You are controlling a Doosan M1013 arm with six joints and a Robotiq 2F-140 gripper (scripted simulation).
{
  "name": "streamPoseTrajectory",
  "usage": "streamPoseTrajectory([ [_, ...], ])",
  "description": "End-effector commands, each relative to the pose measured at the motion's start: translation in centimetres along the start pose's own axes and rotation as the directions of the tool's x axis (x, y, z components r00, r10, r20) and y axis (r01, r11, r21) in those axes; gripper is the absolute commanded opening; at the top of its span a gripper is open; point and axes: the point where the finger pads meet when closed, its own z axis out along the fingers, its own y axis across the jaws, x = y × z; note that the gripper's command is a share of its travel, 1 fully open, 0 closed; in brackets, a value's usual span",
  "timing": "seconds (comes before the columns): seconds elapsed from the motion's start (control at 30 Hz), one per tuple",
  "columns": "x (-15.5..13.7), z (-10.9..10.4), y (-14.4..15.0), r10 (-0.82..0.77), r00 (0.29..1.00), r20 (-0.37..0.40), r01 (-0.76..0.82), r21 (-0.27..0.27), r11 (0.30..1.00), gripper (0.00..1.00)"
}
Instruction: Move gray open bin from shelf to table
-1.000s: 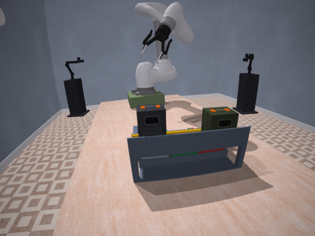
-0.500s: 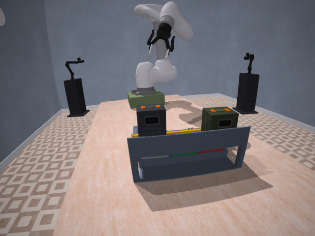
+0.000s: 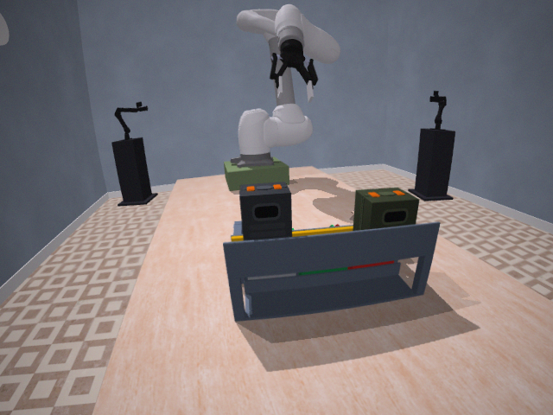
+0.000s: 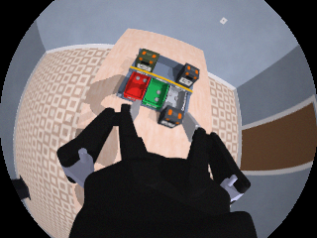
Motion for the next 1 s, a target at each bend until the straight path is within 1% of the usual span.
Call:
streamPoseTrajectory([
  [0.0, 0.2, 0.0, -0.3, 0.0, 1.0, -0.008, 0.0, 0.013, 1.0, 0.57],
  [0.13, 1.2, 0.2, -1.8, 0.002, 0.999, -0.039, 0.001, 0.064, 0.998, 0.57],
  [0.53, 1.2, 0.2, -1.8, 0.002, 0.999, -0.039, 0.001, 0.064, 0.998, 0.57],
  [0.7, 0.6, 0.1, -0.9, 0.002, 0.999, -0.039, 0.001, 0.064, 0.998, 0.57],
  [0.97, 0.6, 0.1, -0.9, 0.002, 0.999, -0.039, 0.001, 0.064, 0.998, 0.57],
])
